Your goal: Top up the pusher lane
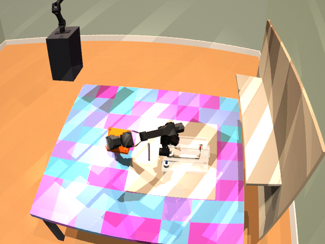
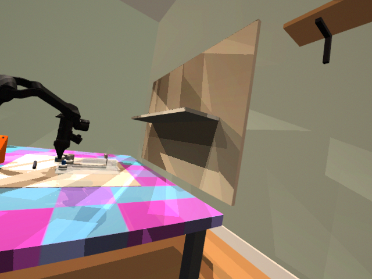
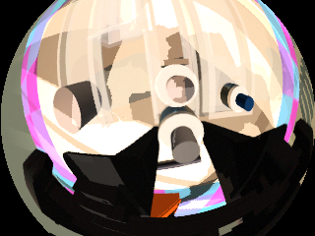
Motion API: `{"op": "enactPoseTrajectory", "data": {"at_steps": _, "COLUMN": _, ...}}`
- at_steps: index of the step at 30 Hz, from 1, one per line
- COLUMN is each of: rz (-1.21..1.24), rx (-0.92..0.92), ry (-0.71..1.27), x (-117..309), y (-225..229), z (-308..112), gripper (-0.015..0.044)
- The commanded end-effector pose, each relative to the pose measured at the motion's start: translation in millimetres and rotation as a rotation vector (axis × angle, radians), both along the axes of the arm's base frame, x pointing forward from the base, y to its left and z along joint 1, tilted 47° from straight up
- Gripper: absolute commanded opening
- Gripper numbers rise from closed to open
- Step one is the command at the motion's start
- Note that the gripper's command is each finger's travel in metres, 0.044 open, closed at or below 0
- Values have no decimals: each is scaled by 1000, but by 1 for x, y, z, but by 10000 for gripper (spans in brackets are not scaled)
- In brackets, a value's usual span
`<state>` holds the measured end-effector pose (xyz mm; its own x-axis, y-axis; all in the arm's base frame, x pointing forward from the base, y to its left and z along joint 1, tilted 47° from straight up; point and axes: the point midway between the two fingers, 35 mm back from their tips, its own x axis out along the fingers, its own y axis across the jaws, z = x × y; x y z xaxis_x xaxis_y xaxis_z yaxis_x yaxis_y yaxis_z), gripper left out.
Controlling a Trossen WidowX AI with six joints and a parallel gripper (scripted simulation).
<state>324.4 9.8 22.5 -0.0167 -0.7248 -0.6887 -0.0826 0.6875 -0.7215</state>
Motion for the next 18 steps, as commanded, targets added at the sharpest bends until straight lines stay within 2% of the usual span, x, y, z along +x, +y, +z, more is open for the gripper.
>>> {"op": "enactPoseTrajectory", "data": {"at_steps": 1, "rz": 7, "rx": 2, "ry": -25, "x": 9, "y": 2, "z": 3, "gripper": 0}}
{"op": "enactPoseTrajectory", "data": {"at_steps": 18, "rz": 7, "rx": 2, "ry": -25, "x": 15, "y": 3, "z": 4, "gripper": 0}}
